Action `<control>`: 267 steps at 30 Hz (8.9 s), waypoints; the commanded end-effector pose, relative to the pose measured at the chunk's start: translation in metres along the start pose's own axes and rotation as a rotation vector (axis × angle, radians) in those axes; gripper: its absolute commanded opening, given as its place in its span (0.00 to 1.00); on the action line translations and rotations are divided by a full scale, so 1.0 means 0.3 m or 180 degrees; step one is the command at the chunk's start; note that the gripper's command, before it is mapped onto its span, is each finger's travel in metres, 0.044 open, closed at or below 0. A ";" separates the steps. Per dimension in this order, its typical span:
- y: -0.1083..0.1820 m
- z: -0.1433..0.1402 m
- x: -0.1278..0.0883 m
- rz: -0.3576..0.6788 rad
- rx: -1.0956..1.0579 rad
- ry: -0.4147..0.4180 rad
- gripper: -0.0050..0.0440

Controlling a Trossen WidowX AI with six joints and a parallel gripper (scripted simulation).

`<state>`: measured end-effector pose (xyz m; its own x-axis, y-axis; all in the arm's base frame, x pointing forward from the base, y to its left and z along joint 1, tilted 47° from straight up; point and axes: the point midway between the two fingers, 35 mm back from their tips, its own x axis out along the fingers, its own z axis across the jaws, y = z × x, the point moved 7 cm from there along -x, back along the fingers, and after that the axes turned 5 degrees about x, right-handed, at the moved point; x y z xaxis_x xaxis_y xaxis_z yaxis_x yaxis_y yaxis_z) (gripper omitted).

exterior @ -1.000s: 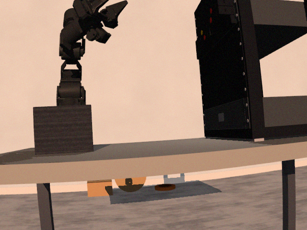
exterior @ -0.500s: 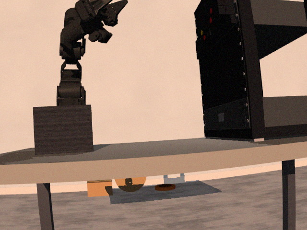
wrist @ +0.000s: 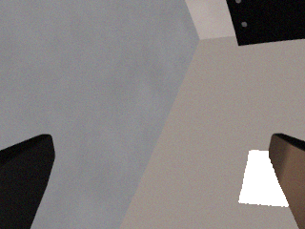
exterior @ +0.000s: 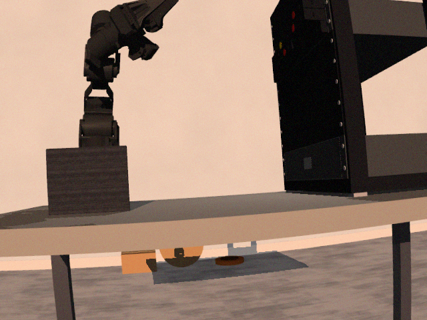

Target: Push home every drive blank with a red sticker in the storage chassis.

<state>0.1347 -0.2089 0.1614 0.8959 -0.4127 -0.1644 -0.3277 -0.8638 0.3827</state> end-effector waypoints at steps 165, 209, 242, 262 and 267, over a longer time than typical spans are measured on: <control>-0.199 -0.313 0.150 0.0001 1.2152 -0.3714 1.00; -0.220 -0.339 0.155 0.0787 1.2846 -0.4619 1.00; -0.225 -0.344 0.157 0.0799 1.2854 -0.4632 1.00; -0.372 -0.487 0.240 0.0797 1.2855 -0.4632 1.00; -0.410 -0.525 0.262 0.0797 1.2855 -0.4632 1.00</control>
<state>0.2753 -0.0989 0.2355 0.9795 0.1594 -0.1228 -0.0033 0.6232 0.7820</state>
